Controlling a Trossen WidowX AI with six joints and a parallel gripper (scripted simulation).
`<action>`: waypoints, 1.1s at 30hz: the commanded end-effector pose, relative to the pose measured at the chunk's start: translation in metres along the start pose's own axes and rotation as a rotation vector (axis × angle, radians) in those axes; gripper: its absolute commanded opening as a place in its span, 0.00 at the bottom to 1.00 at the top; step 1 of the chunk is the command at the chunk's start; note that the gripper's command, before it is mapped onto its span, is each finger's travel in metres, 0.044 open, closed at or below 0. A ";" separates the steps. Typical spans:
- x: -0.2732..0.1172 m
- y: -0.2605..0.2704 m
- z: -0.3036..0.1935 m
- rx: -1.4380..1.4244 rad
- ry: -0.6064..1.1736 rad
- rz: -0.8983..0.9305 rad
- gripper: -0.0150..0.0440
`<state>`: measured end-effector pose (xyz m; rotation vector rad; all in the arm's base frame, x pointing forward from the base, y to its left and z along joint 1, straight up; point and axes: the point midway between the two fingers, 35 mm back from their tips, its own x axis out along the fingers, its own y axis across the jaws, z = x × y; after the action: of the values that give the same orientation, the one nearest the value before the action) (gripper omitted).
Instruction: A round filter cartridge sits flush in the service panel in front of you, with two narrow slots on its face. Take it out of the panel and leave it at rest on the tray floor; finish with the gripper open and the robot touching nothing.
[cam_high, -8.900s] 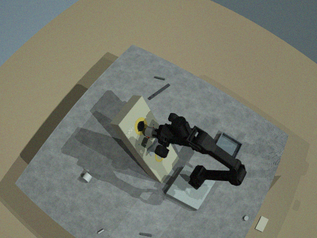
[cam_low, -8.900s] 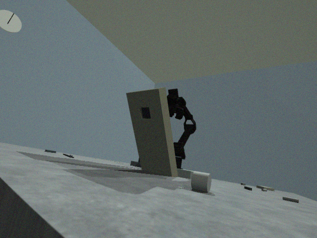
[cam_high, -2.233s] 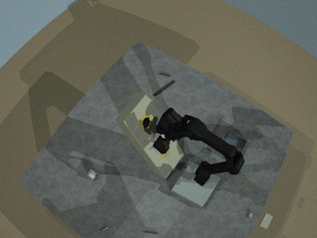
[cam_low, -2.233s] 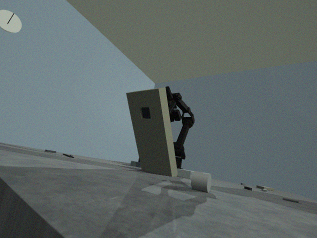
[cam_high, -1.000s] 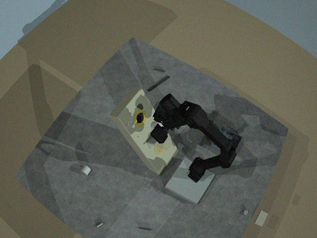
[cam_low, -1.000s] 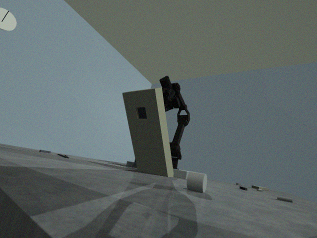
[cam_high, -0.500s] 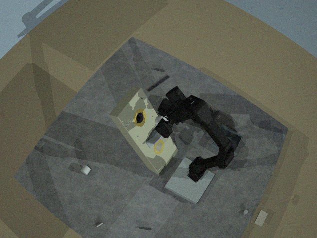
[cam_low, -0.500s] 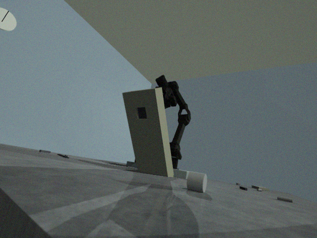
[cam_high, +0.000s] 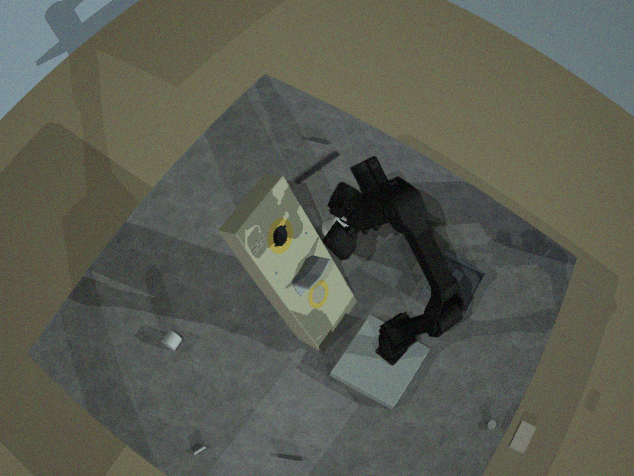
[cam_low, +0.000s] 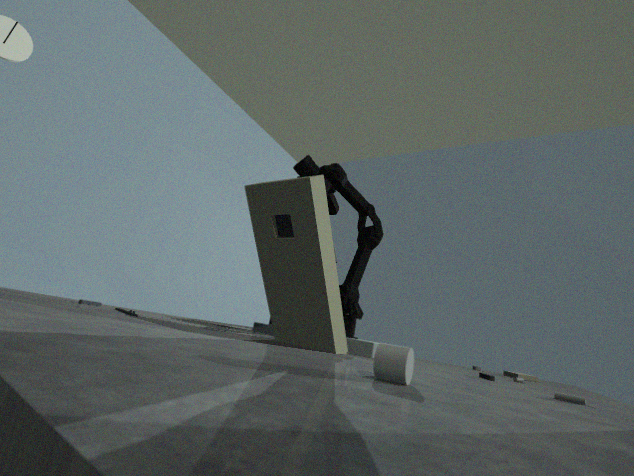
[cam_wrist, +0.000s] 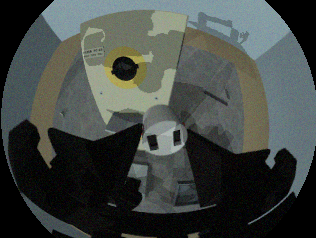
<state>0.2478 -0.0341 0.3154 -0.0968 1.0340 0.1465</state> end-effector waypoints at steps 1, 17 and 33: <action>-0.001 -0.011 0.001 -0.005 -0.013 0.002 0.25; 0.002 -0.072 -0.033 0.326 0.004 -0.192 0.25; -0.007 -0.137 -0.091 0.713 0.000 -0.421 0.25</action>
<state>0.1991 -0.1726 0.2801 0.2995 1.0034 -0.5377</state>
